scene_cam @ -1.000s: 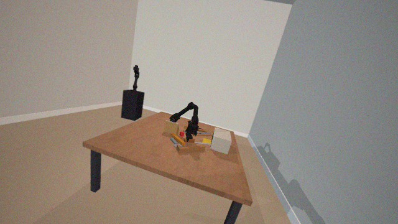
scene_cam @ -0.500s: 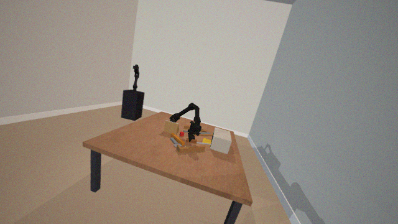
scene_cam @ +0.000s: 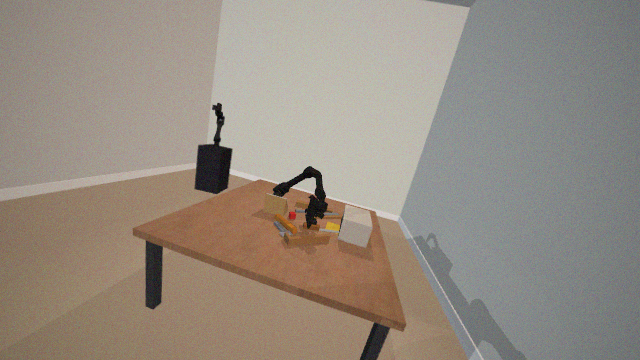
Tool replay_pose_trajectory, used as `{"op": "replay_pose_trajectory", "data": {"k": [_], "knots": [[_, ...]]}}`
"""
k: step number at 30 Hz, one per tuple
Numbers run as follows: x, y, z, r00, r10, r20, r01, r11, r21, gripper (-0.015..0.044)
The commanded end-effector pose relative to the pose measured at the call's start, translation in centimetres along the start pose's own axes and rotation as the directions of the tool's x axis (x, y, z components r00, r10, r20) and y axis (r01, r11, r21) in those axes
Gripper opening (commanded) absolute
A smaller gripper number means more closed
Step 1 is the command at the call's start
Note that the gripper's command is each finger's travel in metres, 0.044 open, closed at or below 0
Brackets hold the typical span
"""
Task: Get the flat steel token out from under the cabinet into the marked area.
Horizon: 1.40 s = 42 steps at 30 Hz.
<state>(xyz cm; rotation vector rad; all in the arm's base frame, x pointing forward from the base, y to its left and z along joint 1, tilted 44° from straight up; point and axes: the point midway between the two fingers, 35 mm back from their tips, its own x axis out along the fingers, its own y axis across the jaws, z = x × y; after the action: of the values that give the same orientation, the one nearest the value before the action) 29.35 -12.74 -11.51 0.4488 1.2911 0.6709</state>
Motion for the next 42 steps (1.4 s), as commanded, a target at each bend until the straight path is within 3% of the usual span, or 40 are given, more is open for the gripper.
{"op": "replay_pose_trajectory", "data": {"k": [1,42], "knots": [[0.0,0.0,0.8,1.000,-0.002,0.004,0.002,1.000,-0.003,0.0000],[-0.1,-0.1,6.0,1.000,-0.001,0.006,0.001,1.000,-0.005,0.0000]]}}
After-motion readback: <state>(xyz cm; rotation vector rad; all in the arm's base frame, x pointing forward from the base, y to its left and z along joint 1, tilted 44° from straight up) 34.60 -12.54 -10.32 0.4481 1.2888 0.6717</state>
